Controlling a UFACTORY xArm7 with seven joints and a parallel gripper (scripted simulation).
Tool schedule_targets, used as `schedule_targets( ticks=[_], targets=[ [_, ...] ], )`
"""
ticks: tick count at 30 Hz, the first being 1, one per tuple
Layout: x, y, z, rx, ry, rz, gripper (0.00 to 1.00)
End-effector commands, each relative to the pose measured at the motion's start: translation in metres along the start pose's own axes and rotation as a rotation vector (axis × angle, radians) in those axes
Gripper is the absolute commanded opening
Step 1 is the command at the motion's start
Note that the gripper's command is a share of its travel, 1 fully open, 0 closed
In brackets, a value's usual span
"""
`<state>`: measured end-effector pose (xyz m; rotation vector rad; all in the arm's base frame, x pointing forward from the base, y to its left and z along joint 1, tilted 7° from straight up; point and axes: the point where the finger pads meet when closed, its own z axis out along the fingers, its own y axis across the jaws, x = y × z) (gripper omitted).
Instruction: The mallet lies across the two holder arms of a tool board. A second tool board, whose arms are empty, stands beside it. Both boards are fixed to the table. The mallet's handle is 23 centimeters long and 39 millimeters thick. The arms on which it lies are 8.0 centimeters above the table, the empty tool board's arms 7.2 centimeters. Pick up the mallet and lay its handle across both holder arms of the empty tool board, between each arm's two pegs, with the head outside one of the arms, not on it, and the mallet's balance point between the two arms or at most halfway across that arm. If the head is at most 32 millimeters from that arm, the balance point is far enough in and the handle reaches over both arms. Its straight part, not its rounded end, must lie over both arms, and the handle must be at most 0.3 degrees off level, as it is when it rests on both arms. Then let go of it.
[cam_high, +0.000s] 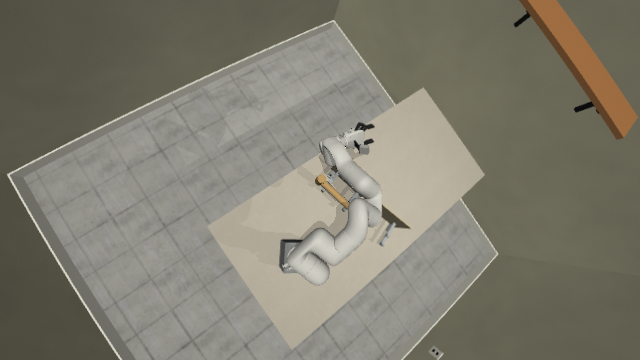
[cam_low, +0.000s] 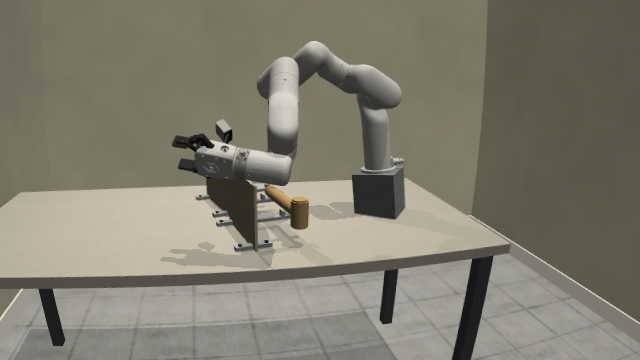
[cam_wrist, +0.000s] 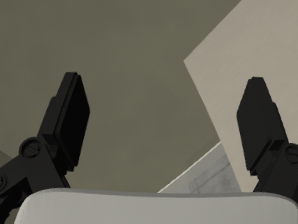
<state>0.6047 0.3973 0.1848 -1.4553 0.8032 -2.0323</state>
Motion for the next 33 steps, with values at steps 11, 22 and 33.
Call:
schedule_targets(
  ticks=[11,22,33],
  targets=[
    [0.001,-0.003,0.001,0.002,0.002,0.004,1.0],
    [0.002,-0.002,0.001,-0.002,0.003,0.009,1.0],
    [0.024,0.022,0.018,-0.089,0.035,0.112,1.0]
  ],
)
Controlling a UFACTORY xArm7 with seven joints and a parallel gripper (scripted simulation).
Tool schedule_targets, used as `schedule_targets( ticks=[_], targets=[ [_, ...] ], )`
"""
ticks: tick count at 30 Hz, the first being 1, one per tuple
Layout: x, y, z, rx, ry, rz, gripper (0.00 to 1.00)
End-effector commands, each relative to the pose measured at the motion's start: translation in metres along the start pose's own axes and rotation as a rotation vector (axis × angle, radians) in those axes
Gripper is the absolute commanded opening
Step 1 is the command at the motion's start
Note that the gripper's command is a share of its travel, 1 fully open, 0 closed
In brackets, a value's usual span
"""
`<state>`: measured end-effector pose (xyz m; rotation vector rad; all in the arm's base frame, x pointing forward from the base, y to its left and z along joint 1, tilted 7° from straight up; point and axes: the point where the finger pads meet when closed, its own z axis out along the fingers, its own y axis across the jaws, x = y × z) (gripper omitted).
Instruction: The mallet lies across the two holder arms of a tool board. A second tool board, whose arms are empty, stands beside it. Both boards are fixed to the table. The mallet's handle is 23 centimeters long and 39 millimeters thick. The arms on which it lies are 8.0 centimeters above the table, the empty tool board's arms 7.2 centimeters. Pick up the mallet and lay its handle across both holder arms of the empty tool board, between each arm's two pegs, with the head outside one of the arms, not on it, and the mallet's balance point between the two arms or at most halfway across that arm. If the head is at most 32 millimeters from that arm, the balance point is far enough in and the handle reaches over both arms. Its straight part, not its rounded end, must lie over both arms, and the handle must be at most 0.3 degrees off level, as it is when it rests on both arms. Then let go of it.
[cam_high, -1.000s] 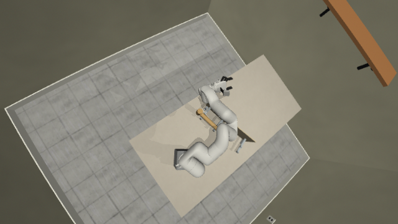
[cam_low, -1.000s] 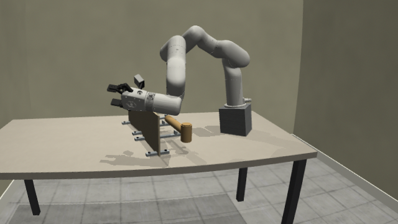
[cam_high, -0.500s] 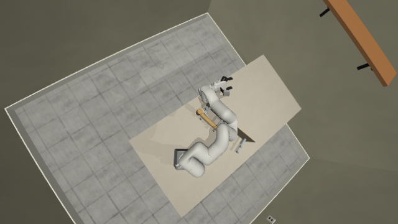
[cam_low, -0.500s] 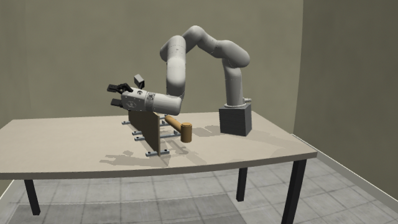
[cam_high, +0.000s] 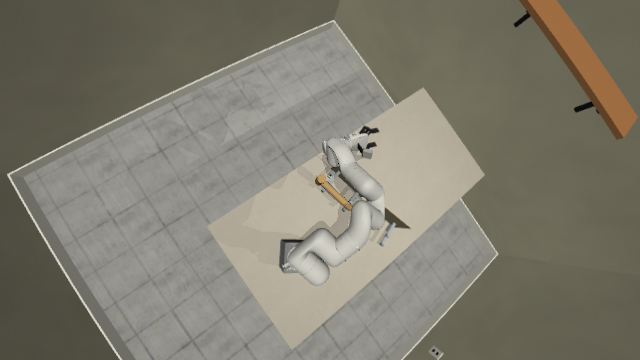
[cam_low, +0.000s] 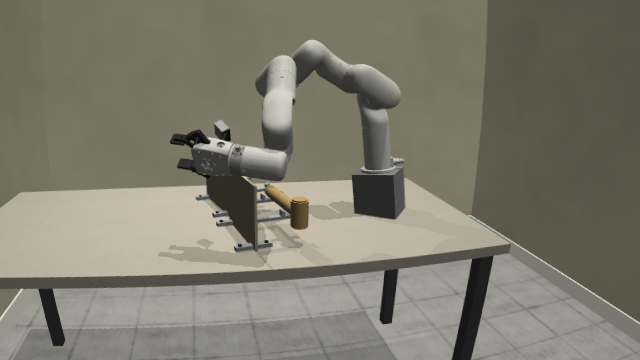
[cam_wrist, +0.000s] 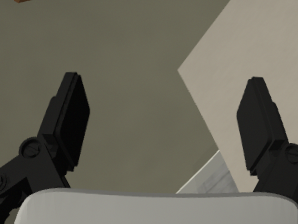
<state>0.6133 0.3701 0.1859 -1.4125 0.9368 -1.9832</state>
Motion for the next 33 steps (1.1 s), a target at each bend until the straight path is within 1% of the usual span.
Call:
schedule_targets(
  ticks=[1,6,8,14,16,18,20,23,28,33],
  targets=[
    [0.007,0.002,0.005,-0.02,0.009,0.03,1.0],
    [0.038,0.028,0.023,-0.121,0.066,0.164,1.0],
    [0.056,0.041,0.031,-0.172,0.104,0.238,1.0],
    [0.099,0.073,0.046,-0.287,0.219,0.426,1.0],
    [0.114,0.083,0.048,-0.32,0.262,0.489,1.0],
    [0.114,0.083,0.048,-0.32,0.262,0.489,1.0],
    [0.138,0.1,0.051,-0.371,0.342,0.597,1.0],
    [0.155,0.112,0.052,-0.404,0.405,0.676,1.0],
    [0.188,0.133,0.05,-0.457,0.536,0.831,1.0],
    [0.218,0.151,0.045,-0.493,0.675,0.981,1.0]
  ],
)
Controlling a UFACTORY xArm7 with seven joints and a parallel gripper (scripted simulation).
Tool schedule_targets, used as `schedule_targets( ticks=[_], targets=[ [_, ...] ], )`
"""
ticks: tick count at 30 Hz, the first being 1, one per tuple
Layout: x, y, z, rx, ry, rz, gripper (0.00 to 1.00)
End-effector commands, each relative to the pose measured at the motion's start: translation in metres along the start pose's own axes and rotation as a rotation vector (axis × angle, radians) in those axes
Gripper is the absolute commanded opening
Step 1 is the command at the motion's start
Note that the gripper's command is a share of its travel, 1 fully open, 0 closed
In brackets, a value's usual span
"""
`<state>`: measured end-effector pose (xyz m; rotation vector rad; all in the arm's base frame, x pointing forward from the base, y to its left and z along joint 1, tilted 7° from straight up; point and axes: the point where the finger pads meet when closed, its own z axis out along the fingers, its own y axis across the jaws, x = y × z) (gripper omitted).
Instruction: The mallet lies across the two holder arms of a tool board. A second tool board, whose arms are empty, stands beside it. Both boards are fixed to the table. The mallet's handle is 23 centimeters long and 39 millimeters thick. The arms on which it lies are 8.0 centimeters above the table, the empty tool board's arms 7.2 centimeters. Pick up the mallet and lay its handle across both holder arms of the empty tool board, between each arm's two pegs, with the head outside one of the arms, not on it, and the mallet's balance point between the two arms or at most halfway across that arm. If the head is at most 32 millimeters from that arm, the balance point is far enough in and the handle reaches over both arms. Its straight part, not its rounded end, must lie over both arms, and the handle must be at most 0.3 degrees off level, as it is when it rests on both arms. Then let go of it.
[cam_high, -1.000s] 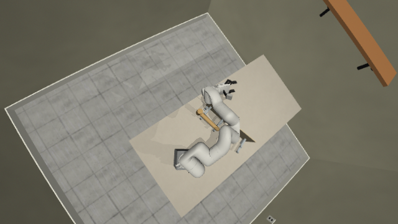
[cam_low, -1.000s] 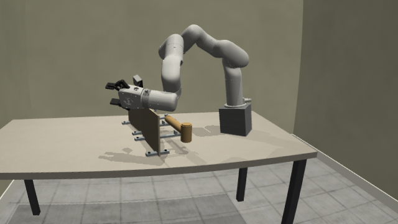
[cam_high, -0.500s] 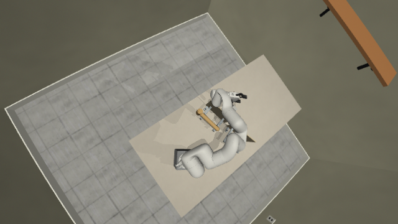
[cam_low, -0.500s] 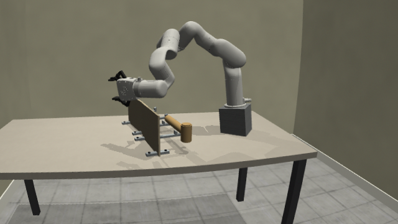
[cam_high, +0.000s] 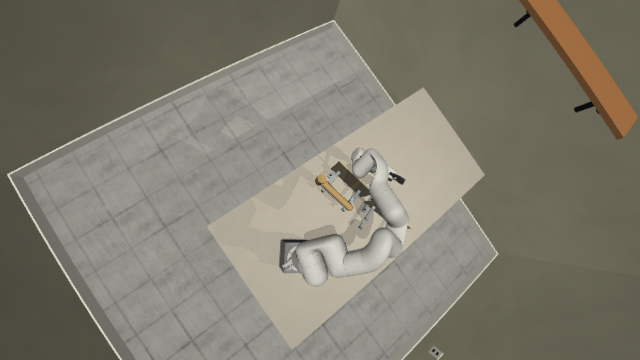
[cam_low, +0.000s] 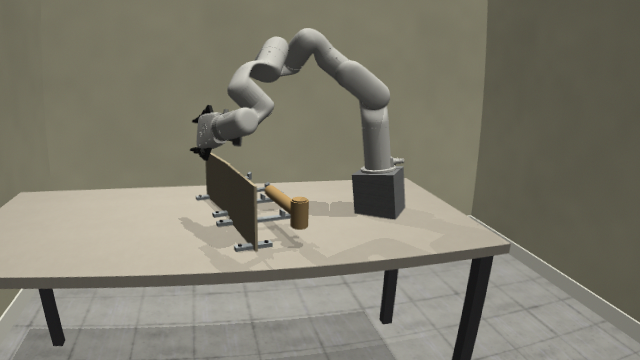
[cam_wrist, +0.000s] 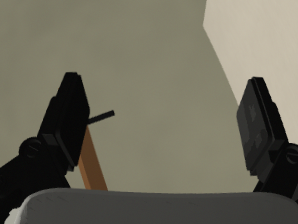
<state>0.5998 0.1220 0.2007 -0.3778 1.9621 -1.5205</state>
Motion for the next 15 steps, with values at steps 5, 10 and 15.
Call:
schedule_targets(
  ticks=[5,10,15],
  targets=[
    [0.04,-0.02,0.019,-0.046,0.156,0.253,1.0],
    [0.067,-0.031,0.027,-0.053,0.269,0.425,1.0],
    [0.092,-0.04,0.032,-0.049,0.382,0.597,1.0]
  ],
)
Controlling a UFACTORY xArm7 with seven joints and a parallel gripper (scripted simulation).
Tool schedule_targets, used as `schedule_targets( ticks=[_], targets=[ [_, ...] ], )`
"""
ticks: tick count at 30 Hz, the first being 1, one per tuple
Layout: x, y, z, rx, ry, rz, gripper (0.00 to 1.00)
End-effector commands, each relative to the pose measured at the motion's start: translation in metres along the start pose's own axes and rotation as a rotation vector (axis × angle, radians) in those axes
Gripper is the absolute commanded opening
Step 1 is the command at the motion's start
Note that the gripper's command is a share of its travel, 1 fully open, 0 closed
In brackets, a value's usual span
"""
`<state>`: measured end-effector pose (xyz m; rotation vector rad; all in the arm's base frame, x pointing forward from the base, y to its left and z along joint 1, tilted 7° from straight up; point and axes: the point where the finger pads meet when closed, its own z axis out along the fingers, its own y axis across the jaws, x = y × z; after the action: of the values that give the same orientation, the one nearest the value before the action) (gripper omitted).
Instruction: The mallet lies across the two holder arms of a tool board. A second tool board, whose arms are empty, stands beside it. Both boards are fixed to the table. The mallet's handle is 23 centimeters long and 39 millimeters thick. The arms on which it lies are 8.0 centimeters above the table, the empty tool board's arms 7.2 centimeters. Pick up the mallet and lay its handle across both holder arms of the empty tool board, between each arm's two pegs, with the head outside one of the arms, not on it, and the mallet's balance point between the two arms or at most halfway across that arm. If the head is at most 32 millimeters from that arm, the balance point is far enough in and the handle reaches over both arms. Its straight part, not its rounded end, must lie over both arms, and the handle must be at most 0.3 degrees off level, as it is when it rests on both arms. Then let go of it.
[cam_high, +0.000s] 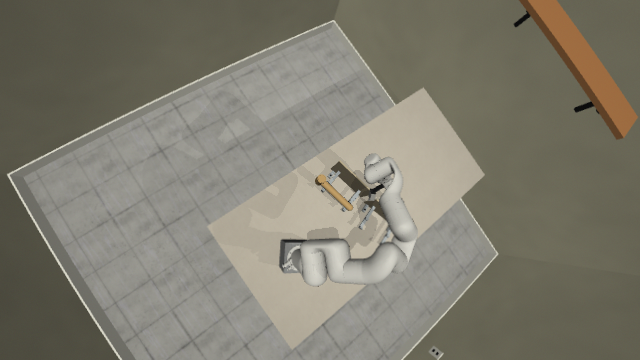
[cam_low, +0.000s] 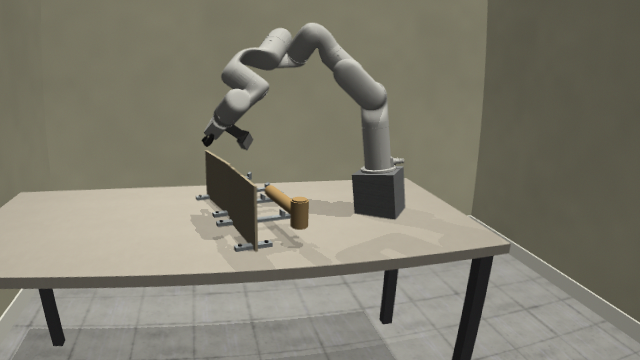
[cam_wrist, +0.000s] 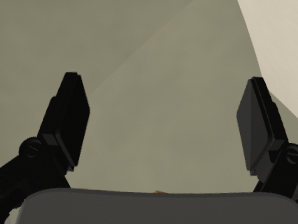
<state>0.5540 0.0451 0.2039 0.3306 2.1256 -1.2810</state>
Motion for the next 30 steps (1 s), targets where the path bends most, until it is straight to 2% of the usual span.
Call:
schedule_targets(
  ticks=[1,4,5,19,21,22,30],
  targets=[
    [0.011,-0.017,0.008,-0.011,0.082,0.148,1.0],
    [0.014,-0.02,0.009,-0.009,0.104,0.183,1.0],
    [0.023,-0.03,0.014,-0.001,0.163,0.284,1.0],
    [0.061,-0.068,0.022,0.076,0.435,0.76,1.0],
    [0.061,-0.068,0.022,0.076,0.435,0.76,1.0],
    [0.068,-0.075,0.022,0.1,0.491,0.861,1.0],
    [0.084,-0.089,0.018,0.174,0.635,1.123,1.0]
  ],
)
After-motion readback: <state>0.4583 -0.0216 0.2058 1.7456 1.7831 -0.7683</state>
